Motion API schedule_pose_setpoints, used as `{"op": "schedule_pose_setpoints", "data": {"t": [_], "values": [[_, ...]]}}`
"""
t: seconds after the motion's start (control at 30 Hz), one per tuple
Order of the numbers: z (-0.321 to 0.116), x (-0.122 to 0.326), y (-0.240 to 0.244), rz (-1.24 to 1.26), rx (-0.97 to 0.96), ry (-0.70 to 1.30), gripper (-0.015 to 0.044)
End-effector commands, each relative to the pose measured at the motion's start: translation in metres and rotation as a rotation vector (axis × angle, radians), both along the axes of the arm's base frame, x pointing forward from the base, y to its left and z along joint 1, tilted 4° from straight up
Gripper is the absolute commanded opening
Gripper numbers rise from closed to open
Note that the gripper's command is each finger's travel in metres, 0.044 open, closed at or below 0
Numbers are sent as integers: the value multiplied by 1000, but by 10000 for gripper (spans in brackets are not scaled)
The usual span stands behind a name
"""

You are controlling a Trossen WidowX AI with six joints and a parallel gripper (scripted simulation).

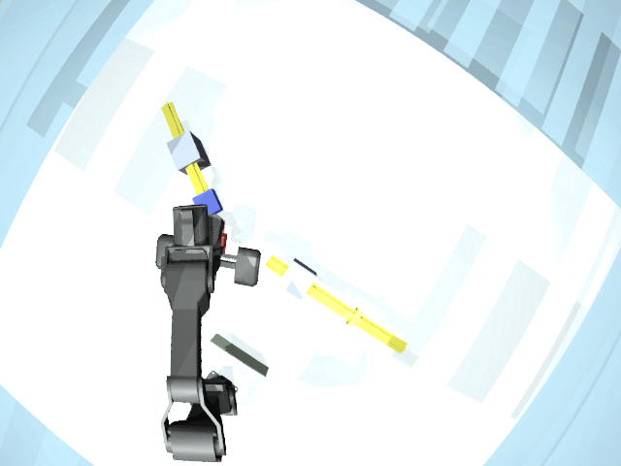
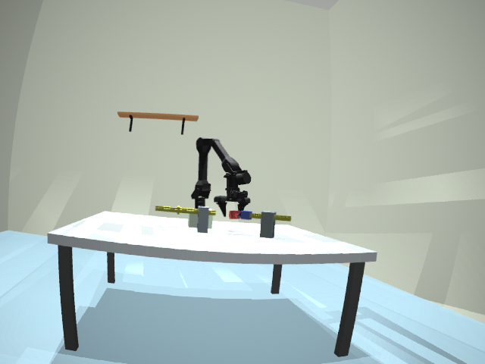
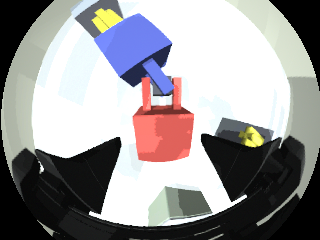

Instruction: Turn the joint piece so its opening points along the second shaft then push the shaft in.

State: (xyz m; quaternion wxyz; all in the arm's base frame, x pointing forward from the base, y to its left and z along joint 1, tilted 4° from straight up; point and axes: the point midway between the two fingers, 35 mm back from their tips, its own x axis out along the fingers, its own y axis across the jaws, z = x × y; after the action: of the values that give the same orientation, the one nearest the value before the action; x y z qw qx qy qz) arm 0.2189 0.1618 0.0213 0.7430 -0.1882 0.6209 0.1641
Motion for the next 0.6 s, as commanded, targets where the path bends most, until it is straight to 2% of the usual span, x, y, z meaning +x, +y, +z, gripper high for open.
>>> {"op": "schedule_pose_setpoints", "data": {"t": [0.0, 0.57], "values": [[-3, 4, 2, 6, 2, 3, 440], [-29, 9, 3, 6, 2, 3, 440]]}}
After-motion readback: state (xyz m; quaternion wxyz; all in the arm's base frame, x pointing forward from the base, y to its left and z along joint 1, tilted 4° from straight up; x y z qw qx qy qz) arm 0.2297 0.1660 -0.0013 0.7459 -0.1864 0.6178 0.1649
